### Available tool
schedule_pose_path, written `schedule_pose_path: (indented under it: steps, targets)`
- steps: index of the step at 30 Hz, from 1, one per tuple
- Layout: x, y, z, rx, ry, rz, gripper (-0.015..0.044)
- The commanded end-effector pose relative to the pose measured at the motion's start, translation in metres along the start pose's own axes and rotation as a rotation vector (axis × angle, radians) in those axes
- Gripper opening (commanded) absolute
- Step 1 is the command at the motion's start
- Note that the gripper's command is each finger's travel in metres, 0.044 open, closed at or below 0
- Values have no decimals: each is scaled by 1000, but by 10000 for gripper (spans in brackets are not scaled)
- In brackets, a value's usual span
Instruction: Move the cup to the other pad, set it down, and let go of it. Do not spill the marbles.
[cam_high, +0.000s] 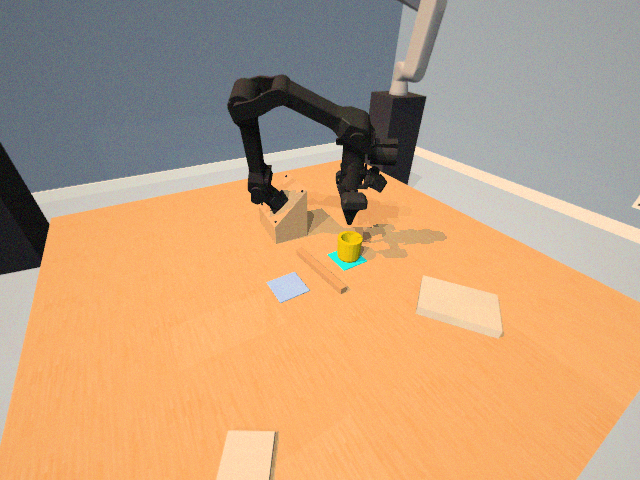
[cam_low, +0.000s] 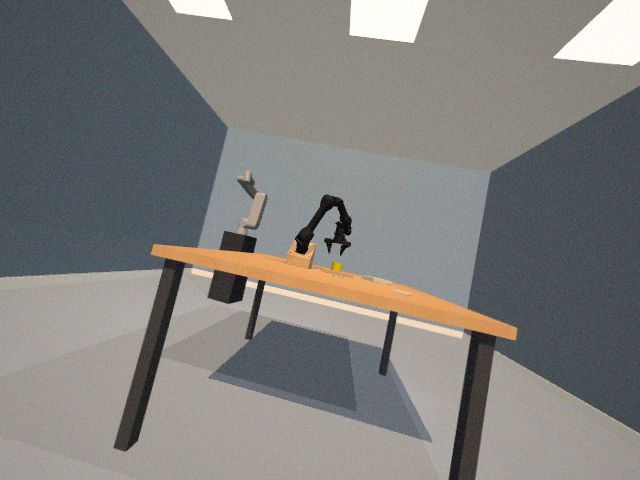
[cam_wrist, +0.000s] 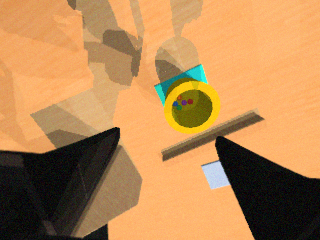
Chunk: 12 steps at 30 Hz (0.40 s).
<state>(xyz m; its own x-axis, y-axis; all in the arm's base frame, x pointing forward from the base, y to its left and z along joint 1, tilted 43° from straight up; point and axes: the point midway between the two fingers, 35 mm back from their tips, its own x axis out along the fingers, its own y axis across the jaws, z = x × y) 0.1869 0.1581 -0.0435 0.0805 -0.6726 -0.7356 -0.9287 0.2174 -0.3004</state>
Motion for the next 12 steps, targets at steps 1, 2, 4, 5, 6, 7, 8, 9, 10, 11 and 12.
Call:
schedule_pose_path:
  steps: [1, 2, 4, 5, 6, 7, 8, 9, 10, 11, 12]
  targets:
    - [-18, -1, 0, 12, -14, 3, 440]
    - [-22, 0, 0, 12, -15, 3, 440]
    - [-27, 0, -1, 13, -15, 3, 440]
    - [-28, 0, -1, 13, -15, 3, 440]
    - [-28, 0, -2, 13, -15, 3, 440]
    - [-28, 1, -2, 13, -15, 3, 440]
    - [-23, 1, -2, 4, -10, -1, 440]
    - [-23, 1, -2, 4, -10, -1, 440]
    - [-23, 1, -2, 4, -10, -1, 440]
    - [-23, 1, -2, 4, -10, -1, 440]
    - [-23, 1, -2, 4, -10, -1, 440]
